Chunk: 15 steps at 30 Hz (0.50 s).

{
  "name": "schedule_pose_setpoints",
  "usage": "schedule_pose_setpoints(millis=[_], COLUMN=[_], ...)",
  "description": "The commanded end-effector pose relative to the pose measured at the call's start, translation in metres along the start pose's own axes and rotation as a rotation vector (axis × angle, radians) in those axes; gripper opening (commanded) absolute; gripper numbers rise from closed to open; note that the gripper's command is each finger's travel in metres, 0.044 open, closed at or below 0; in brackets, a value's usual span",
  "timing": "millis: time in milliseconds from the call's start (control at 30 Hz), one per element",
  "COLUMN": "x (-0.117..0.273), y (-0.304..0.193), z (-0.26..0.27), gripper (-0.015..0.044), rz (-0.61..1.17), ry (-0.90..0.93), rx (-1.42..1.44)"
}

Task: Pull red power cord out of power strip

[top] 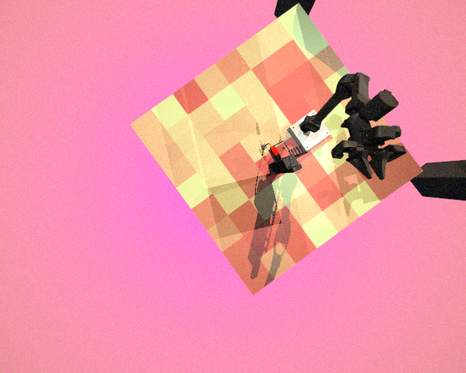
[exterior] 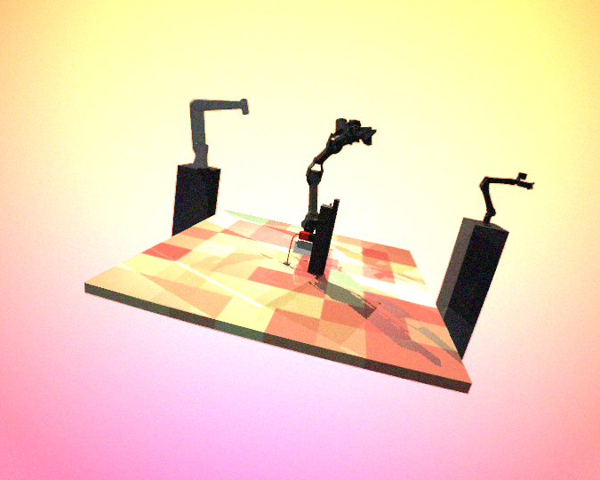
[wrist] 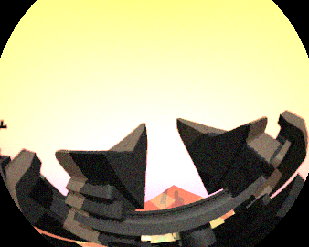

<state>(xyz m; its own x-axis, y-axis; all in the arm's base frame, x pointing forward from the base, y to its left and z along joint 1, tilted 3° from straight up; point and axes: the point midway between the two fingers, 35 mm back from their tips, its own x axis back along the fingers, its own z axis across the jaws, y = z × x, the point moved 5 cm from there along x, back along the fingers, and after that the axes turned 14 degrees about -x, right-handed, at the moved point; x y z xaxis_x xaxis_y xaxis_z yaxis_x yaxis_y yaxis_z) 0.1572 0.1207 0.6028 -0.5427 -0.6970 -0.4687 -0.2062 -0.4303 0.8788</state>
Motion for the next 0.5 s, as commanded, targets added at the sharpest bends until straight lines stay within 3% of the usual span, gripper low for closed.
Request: schedule_pose_setpoints(millis=[0, 233, 467], x=[-0.006, 0.012, 0.061], y=[-0.048, -0.116, -0.178], z=[-0.045, -0.113, -0.173], gripper=[0.016, 0.016, 0.016], rz=[0.159, 0.338, 0.431], ry=[-0.182, -0.524, -0.934], rx=[-0.187, -0.495, -0.819])
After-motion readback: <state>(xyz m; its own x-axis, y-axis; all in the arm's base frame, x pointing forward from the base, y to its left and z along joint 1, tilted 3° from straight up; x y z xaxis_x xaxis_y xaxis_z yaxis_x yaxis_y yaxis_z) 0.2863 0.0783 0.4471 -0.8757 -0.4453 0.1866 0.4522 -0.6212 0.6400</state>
